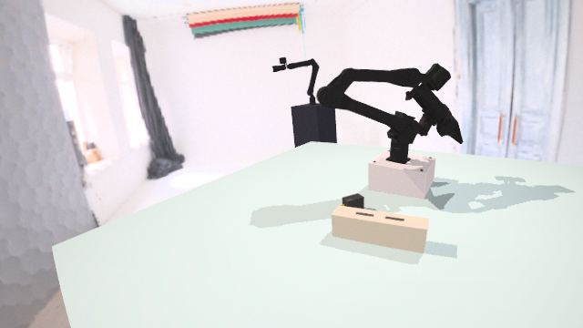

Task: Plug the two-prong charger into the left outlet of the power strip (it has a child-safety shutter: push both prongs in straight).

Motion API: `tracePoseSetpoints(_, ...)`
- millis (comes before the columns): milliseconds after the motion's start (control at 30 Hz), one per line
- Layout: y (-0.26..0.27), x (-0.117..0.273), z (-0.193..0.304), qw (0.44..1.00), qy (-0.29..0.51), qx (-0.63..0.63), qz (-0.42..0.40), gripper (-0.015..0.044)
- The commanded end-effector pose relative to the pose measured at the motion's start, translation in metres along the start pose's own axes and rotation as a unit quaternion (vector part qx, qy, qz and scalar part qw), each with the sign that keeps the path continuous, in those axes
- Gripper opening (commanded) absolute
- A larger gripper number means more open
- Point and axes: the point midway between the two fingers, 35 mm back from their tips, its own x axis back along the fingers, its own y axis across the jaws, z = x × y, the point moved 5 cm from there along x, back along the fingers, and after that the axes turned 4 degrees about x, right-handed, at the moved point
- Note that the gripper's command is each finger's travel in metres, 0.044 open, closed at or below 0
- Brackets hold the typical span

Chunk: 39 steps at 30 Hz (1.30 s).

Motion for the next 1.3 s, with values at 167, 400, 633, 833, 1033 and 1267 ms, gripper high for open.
tracePoseSetpoints(167, 0.006, -0.001, 0.003, 0.999, -0.006, -0.050, -0.020, 0.0440)
tracePoseSetpoints(400, 0.017, -0.003, 0.007, 0.990, -0.014, -0.129, -0.052, 0.0440)
tracePoseSetpoints(633, 0.027, -0.004, 0.010, 0.974, -0.018, -0.208, -0.083, 0.0440)
tracePoseSetpoints(833, 0.037, -0.005, 0.013, 0.955, -0.020, -0.274, -0.110, 0.0440)
tracePoseSetpoints(1033, 0.047, -0.005, 0.015, 0.931, -0.019, -0.339, -0.135, 0.0440)
tracePoseSetpoints(1267, 0.059, -0.005, 0.017, 0.895, -0.016, -0.414, -0.164, 0.0440)
